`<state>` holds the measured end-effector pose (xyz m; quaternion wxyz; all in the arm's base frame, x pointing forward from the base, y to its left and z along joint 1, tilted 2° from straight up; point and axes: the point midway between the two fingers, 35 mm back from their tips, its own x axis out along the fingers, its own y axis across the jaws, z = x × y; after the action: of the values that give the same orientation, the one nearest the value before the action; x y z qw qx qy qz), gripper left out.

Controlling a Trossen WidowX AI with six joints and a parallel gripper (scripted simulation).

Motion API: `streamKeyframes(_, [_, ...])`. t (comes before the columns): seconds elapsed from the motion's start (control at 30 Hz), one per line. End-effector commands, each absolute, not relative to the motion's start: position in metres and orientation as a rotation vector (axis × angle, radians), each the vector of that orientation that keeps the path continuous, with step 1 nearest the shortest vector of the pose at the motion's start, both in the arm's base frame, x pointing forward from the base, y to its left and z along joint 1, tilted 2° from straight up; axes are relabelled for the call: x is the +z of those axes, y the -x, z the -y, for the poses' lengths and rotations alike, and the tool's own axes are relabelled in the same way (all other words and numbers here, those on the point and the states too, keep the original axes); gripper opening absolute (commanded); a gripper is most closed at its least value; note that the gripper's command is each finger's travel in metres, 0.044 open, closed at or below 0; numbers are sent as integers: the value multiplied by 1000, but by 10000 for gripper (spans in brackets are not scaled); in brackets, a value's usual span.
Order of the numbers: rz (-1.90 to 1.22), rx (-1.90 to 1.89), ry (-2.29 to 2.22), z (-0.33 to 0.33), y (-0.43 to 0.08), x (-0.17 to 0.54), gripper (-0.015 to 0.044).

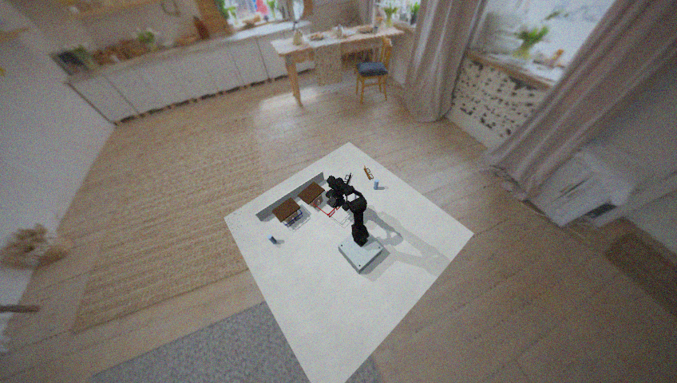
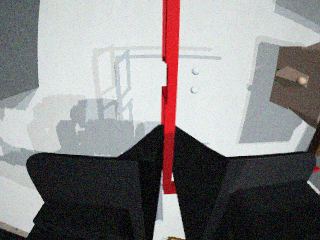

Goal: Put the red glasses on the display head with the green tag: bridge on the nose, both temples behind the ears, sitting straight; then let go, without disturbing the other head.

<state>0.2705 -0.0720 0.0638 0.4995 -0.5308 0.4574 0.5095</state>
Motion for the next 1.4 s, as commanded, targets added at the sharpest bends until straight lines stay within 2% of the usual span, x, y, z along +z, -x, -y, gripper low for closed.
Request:
streamKeyframes(0.0, [-1125,1217,1285,71,-269,60,0])
streamKeyframes(1.37, [-1092,1205,1284,75,-270,24,0])
